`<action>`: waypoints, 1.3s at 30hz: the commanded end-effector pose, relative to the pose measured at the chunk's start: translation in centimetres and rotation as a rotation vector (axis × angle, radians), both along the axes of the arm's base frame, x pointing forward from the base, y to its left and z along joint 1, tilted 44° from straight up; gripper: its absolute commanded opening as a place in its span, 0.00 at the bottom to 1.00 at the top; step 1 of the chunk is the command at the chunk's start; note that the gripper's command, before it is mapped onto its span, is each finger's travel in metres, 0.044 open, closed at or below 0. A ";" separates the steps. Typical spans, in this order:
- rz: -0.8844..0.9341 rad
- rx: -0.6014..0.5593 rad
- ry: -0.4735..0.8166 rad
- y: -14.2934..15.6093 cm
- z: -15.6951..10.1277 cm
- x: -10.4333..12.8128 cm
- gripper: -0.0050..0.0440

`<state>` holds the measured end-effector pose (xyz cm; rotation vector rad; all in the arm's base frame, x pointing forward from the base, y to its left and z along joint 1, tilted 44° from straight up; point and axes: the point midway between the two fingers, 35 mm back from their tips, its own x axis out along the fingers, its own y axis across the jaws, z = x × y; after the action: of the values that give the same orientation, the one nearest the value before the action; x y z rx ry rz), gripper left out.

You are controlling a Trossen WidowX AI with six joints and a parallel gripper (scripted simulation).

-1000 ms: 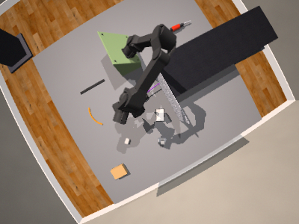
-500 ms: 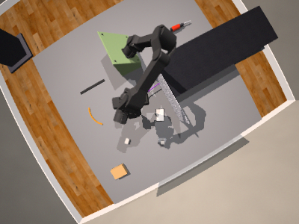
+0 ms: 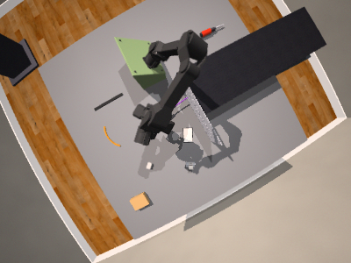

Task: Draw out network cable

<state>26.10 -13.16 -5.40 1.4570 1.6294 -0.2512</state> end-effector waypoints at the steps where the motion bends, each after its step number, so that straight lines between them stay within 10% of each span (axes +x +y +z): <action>1: -0.124 0.013 0.112 0.3 -0.1 0.0 1.00; 14: -0.304 0.064 0.288 1.1 0.0 0.1 1.00; 29: -0.232 0.637 0.398 14.4 8.2 -2.7 1.00; 39: -0.239 0.648 0.409 11.7 7.6 -2.8 1.00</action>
<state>23.11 0.33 2.44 2.2098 1.9873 -0.1733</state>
